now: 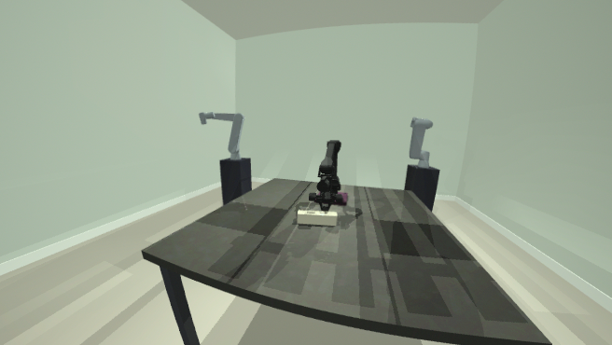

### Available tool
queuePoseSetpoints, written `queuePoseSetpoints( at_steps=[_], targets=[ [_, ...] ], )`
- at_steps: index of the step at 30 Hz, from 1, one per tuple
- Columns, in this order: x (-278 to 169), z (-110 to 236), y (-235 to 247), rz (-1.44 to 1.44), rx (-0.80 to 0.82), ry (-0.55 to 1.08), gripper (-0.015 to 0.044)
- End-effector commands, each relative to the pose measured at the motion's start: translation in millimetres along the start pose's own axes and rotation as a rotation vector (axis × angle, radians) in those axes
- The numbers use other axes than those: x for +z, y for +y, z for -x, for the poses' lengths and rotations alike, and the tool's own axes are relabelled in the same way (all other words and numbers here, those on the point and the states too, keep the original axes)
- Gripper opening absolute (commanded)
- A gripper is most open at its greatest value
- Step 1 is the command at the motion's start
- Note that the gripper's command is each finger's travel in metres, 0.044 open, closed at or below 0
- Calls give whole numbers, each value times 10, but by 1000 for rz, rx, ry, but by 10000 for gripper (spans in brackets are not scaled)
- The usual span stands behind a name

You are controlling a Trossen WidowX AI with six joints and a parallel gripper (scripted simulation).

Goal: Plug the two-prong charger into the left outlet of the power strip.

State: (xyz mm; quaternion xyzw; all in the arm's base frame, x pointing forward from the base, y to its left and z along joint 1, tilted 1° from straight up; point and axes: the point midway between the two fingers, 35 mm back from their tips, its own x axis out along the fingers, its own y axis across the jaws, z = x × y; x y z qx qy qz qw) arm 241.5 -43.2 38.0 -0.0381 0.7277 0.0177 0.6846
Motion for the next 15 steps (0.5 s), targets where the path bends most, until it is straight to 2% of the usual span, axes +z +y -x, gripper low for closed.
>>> queuePoseSetpoints(
  at_steps=[1, 15],
  targets=[
    [67, 16, -24, 4, -5, -7, 0],
    [240, 17, -72, 3, -6, -8, 0]
  ],
)
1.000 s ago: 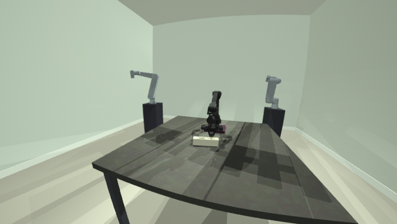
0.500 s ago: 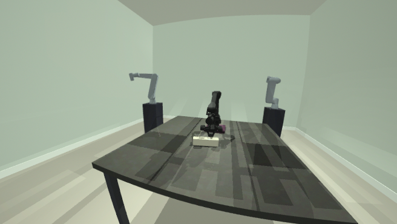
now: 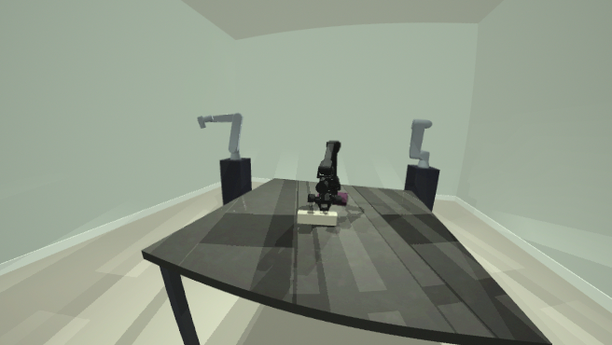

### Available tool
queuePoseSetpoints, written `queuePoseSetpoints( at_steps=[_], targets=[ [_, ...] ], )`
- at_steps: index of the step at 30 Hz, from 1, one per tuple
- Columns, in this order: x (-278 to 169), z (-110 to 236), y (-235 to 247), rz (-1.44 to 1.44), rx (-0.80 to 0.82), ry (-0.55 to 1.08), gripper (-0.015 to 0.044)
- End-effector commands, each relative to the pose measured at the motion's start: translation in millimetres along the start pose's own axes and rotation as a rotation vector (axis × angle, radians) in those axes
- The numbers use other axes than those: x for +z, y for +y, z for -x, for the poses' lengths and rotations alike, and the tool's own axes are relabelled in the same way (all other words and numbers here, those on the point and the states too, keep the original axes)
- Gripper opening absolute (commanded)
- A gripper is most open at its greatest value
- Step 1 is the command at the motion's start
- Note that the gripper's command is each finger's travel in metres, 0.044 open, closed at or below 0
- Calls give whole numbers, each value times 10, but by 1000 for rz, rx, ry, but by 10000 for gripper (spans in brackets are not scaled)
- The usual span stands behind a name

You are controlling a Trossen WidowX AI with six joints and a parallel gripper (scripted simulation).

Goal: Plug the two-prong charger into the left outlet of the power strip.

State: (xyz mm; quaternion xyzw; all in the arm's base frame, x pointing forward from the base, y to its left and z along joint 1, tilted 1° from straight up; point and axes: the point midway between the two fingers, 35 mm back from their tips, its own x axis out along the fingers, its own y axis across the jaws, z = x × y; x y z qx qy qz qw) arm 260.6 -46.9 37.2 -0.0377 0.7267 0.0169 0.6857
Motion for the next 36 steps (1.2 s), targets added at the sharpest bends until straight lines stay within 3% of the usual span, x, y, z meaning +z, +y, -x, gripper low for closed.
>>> queuePoseSetpoints(
  at_steps=[1, 36],
  targets=[
    [64, 13, -24, 4, -5, -5, 0],
    [194, 13, -56, 3, -5, -6, 0]
  ],
)
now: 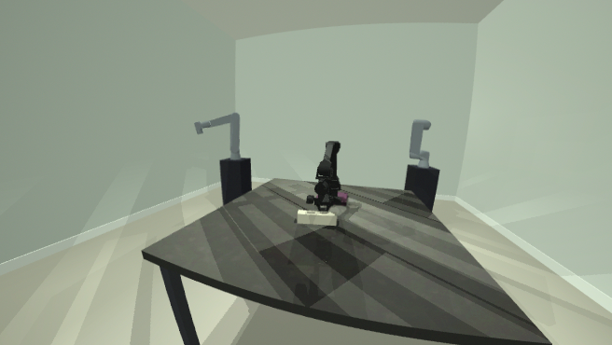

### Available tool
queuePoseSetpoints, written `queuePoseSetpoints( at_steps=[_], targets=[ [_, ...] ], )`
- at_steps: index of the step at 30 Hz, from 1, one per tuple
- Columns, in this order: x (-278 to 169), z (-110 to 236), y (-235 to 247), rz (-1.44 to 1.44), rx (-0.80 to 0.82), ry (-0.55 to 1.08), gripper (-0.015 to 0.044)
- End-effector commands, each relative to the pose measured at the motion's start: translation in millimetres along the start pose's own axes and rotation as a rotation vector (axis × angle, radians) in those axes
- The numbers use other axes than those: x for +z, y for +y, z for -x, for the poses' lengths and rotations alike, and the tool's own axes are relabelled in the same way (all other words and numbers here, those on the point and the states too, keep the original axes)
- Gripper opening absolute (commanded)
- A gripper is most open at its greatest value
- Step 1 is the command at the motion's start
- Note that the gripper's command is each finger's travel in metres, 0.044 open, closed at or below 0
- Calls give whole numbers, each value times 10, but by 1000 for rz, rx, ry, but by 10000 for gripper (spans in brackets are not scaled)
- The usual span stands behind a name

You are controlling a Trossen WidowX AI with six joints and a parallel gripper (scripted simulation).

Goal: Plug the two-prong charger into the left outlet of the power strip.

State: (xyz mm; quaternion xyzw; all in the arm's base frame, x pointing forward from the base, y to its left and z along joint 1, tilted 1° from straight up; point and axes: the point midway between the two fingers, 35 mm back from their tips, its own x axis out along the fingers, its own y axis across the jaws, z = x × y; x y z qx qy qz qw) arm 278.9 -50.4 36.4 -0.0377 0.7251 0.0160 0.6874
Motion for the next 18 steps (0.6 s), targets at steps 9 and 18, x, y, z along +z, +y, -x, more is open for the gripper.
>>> queuePoseSetpoints(
  at_steps=[9, 18],
  targets=[
    [32, 17, -9, 5, -4, -2, 0],
    [51, 20, -9, 5, -4, -2, 0]
  ],
)
